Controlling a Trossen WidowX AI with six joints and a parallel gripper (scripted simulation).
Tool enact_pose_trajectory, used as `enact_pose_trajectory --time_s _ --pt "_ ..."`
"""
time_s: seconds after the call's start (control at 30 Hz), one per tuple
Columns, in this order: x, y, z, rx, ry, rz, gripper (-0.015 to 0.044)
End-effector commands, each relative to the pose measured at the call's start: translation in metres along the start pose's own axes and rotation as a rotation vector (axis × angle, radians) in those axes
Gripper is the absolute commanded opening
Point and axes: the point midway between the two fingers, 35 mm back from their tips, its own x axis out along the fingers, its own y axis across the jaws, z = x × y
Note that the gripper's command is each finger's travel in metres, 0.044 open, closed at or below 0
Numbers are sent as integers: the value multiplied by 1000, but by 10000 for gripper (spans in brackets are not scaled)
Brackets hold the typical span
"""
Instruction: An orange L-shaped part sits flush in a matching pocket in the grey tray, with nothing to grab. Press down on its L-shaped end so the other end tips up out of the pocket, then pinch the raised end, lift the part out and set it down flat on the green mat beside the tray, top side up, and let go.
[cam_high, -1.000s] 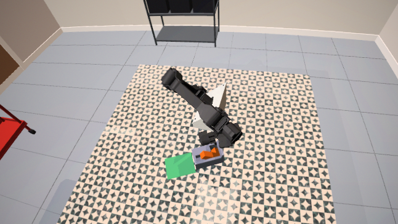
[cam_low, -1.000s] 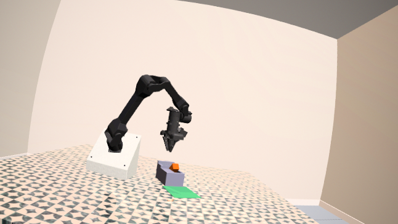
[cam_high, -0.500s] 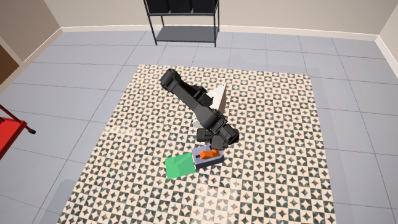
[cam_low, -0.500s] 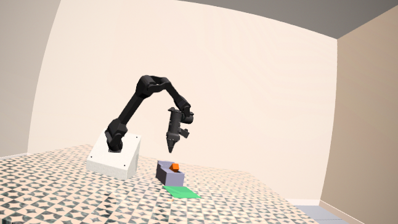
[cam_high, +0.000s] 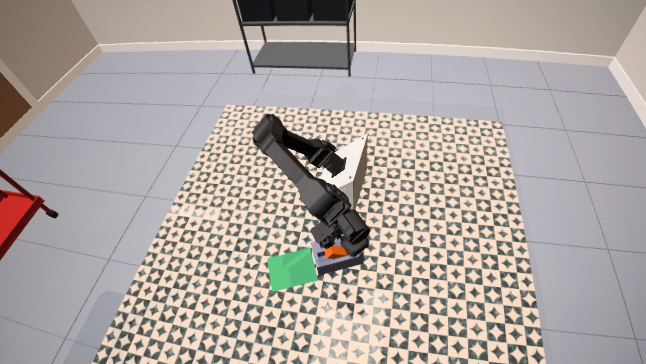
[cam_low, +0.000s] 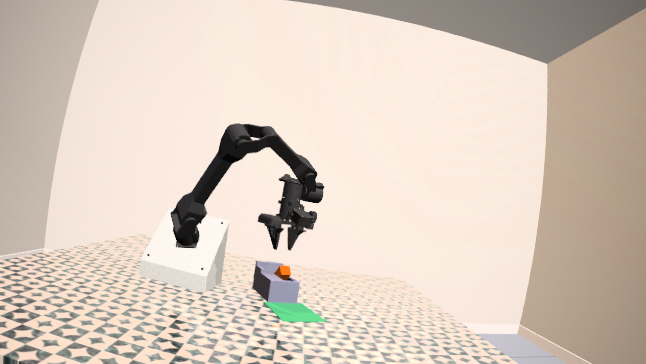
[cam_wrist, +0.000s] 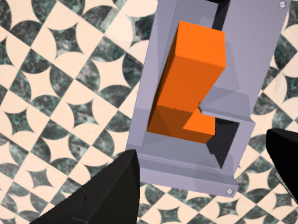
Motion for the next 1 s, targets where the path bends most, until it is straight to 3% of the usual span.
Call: enact_pose_trajectory --time_s 0.0,0.33,0.57,0.97 --pt "-5 -8 24 394 -8 12 280" --pt "-3 -8 24 394 -8 12 280" --pt "25 -8 25 394 -9 12 280" --pt "38 -7 25 394 -9 12 280"
